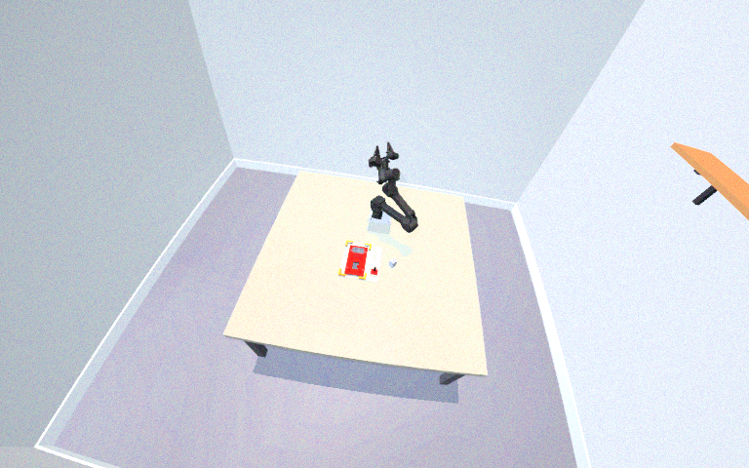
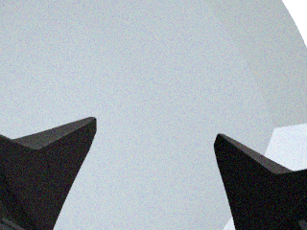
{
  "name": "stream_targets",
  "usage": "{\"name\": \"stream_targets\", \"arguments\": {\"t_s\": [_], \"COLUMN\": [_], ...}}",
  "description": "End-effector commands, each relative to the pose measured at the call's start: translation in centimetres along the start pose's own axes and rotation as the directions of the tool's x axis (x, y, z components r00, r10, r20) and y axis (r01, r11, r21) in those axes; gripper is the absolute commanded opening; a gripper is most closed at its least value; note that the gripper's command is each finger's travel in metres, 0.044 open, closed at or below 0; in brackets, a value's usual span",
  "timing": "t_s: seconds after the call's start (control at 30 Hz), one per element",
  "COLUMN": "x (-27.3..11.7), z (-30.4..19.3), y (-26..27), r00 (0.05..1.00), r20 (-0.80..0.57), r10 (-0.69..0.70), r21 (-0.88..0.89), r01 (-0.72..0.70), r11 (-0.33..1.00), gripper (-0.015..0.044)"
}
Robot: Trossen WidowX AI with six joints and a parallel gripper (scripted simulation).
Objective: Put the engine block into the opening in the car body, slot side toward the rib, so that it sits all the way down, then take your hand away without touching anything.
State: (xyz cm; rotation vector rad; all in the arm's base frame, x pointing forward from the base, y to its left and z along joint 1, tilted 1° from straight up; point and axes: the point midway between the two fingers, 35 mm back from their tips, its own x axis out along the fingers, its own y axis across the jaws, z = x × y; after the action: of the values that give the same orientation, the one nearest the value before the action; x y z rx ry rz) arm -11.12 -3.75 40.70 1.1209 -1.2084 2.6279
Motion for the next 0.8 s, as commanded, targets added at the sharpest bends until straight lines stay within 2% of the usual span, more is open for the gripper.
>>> {"name": "stream_targets", "arguments": {"t_s": [0.0,0.03,0.4,0.77], "x": [0.0,0.0,0.7,0.2], "z": [0.0,0.0,3.2,8.6], "y": [0.0,0.0,3.5,7.7], "r00": [1.000,1.000,0.975,0.854], "r20": [0.000,0.001,0.155,0.369], "r10": [0.000,0.002,0.161,0.366], "r21": [0.000,0.001,0.108,0.154], "r01": [0.000,-0.002,-0.179,-0.444], "r11": [1.000,1.000,0.978,0.882], "gripper": [0.0426,0.0440,0.0440,0.0440]}}
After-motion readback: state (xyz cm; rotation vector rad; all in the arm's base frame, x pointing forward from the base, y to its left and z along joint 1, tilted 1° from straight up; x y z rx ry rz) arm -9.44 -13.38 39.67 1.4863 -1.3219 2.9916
